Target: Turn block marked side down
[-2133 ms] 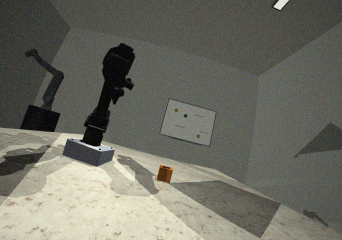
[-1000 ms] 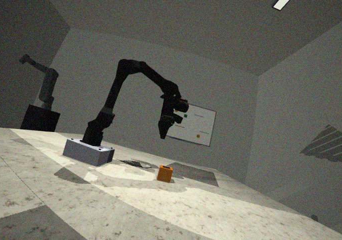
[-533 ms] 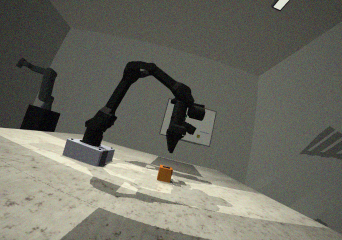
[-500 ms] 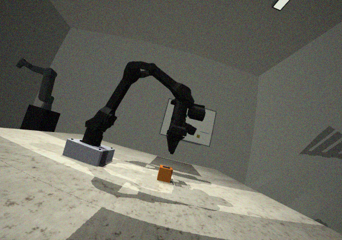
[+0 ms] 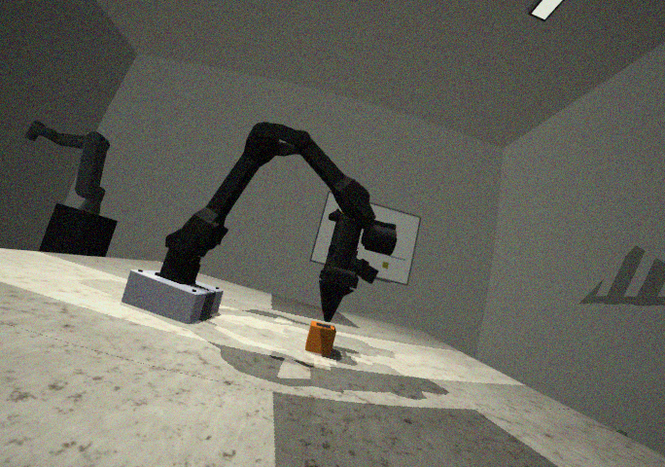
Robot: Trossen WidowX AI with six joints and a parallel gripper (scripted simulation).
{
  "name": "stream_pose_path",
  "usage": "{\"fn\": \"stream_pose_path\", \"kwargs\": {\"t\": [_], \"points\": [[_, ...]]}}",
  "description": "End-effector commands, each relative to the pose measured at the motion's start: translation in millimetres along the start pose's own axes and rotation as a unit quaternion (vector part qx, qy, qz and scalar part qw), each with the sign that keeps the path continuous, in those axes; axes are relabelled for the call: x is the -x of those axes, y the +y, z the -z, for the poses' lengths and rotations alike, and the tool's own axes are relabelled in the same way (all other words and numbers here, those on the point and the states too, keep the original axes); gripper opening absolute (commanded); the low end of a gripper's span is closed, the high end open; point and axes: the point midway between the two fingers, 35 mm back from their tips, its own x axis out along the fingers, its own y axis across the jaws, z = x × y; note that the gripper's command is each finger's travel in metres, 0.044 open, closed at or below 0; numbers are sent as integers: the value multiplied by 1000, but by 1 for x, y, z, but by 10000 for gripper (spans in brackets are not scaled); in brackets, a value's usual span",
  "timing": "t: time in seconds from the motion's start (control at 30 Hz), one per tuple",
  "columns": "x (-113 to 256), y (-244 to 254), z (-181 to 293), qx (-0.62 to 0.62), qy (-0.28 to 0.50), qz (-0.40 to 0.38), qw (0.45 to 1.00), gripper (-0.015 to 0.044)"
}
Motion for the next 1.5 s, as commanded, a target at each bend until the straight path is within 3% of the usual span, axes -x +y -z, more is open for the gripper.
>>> {"fn": "stream_pose_path", "kwargs": {"t": [0.0, 0.73, 1.0, 1.47], "points": [[-7, 1, 1, 1, 0, -2, 1000, 440], [-40, 1, 1, 1, 1, -2, 1000, 440], [-40, 1, 1, 1, 1, -2, 1000, 230], [-40, 1, 1, 1, 1, -2, 1000, 137]]}}
